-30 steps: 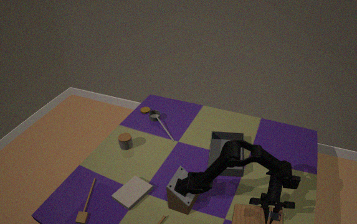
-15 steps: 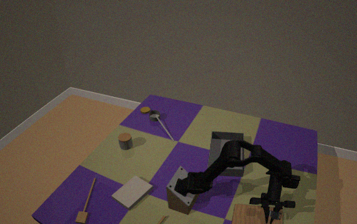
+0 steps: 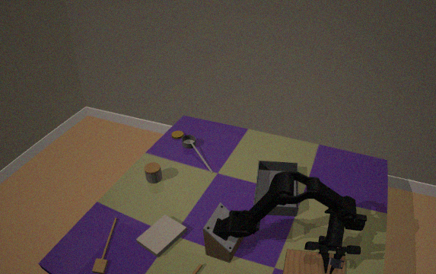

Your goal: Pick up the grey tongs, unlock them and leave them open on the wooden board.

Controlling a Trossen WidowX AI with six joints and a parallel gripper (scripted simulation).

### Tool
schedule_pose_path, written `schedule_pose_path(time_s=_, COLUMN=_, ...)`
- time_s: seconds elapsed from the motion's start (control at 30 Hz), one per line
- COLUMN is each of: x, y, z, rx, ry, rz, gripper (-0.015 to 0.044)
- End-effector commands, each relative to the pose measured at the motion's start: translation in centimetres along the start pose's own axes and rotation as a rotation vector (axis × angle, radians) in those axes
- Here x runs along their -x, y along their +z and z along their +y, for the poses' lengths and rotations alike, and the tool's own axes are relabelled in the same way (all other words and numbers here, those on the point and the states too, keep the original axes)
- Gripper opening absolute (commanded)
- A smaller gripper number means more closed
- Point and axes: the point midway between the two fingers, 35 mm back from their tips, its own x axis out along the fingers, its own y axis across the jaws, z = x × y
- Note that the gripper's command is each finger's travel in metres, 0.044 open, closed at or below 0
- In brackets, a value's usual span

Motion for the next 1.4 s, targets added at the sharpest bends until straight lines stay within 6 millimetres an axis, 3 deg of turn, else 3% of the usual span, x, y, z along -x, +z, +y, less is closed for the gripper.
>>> schedule_pose_path(time_s=0.0, x=0.0, y=-0.2, z=-0.1, rx=-0.004, ry=-0.004, rz=0.011, gripper=-0.0150)
schedule_pose_path(time_s=0.27, x=-0.5, y=-0.1, z=0.3, rx=0.005, ry=0.033, rz=-0.030, gripper=-0.0150)
schedule_pose_path(time_s=0.8, x=-2.9, y=0.4, z=2.0, rx=0.044, ry=0.205, rz=-0.385, gripper=-0.0150)
schedule_pose_path(time_s=1.37, x=-2.8, y=-0.4, z=1.2, rx=0.031, ry=0.135, rz=-0.765, gripper=-0.0150)
